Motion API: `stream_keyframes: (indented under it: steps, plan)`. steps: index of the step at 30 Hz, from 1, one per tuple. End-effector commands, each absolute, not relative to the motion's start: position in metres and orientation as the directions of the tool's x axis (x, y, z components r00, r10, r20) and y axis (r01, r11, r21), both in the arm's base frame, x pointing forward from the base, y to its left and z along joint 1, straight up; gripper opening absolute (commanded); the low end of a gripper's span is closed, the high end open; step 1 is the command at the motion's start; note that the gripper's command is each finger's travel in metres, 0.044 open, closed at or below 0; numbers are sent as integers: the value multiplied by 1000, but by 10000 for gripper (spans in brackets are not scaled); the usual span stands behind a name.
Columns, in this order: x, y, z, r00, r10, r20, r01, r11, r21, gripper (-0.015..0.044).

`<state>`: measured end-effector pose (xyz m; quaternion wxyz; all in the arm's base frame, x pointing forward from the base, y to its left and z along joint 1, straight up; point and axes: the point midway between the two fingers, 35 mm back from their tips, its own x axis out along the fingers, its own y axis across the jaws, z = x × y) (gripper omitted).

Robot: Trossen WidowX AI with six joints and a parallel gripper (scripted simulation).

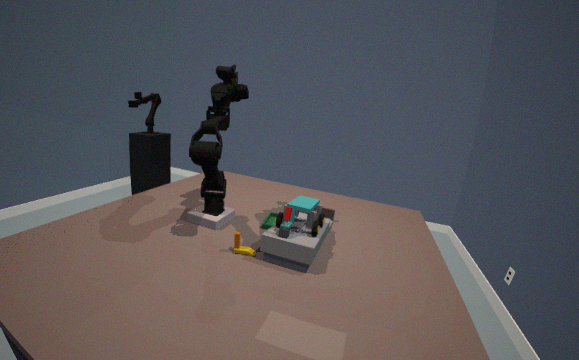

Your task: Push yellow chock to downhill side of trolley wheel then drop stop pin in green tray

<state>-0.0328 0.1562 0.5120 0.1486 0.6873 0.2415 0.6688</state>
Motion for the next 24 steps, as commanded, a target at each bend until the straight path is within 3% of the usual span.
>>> stream_keyframes:
  steps: [1,12,24]
  plan:
    - [-27,179,505,6,597,802,-81,-799,596,190]
    - [18,232,479,146,753,642,-629,-430,648,190]
    - [89,263,443,368,821,436,-874,146,463,190]
